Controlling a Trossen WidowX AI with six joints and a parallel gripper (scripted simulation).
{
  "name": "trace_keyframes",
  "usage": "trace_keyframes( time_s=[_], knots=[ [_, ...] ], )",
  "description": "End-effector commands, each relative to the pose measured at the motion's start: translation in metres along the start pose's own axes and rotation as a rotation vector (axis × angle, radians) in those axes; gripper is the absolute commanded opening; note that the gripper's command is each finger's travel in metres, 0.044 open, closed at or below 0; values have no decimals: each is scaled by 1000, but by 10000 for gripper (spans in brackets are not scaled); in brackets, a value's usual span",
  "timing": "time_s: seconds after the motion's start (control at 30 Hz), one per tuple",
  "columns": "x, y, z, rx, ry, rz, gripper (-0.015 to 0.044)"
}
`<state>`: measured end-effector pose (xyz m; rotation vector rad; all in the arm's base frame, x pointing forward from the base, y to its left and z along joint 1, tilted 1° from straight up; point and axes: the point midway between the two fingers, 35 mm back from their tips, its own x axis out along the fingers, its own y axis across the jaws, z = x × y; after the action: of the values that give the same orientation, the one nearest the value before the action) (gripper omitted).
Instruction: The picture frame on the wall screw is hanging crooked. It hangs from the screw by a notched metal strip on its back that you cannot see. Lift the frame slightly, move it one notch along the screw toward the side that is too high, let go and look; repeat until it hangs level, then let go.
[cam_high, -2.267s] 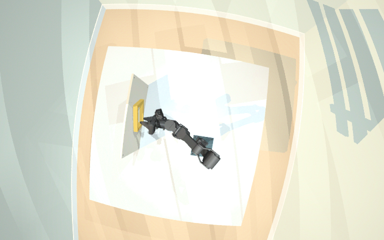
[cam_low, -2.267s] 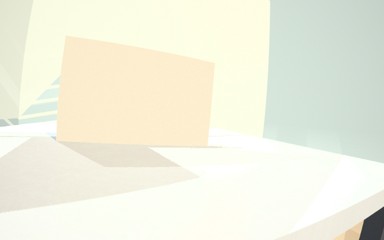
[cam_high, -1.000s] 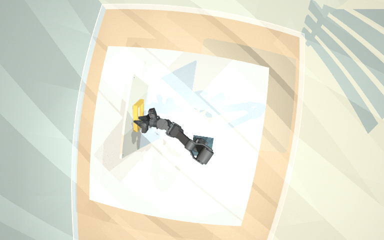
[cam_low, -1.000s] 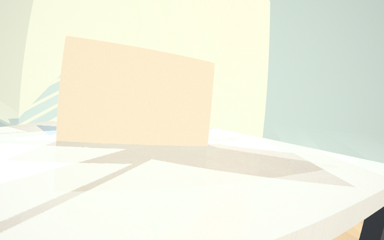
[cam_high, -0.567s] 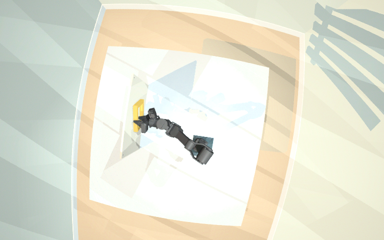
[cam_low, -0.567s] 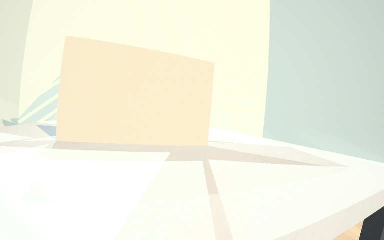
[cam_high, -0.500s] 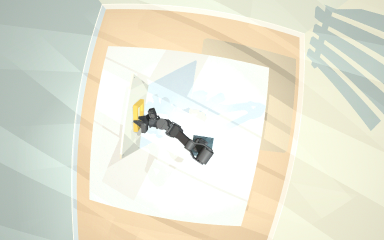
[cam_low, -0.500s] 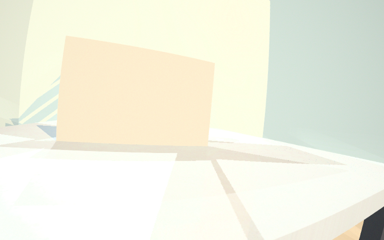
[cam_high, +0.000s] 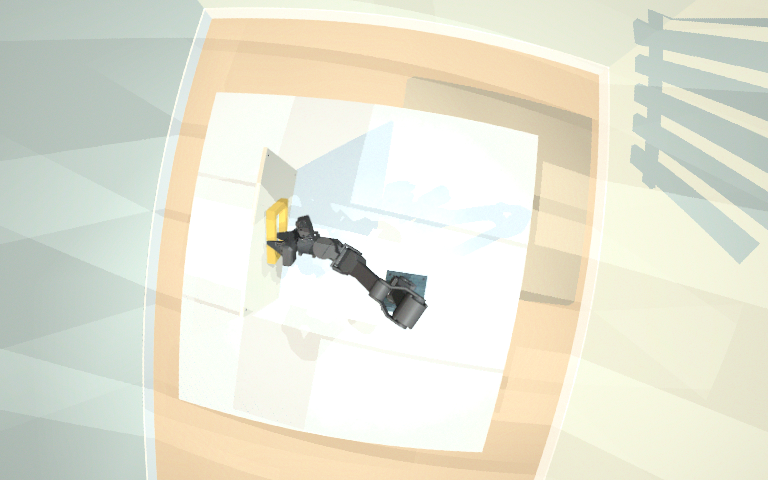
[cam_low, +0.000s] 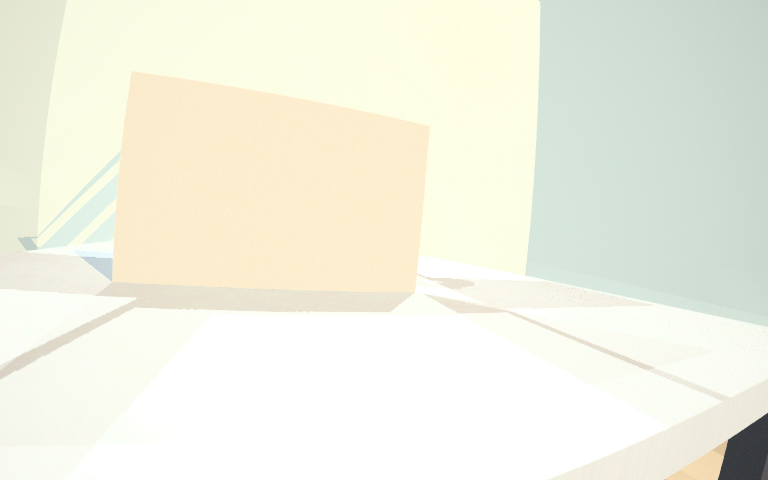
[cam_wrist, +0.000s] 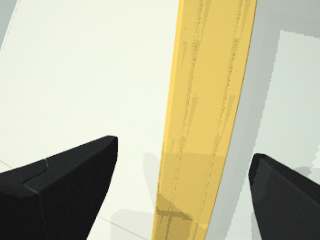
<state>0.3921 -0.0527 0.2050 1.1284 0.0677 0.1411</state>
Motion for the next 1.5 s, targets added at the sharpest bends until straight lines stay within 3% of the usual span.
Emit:
trace_keyframes(
  time_s=[0.0,0.2,0.5,0.57,1.47],
  knots=[
    [0,1,1,1,-3,1,260],
    [0,1,1,1,-3,1,103],
    [0,1,1,1,-3,1,43],
    [0,1,1,1,-3,1,0],
    [0,6,0,2,-3,1,0]
  ],
)
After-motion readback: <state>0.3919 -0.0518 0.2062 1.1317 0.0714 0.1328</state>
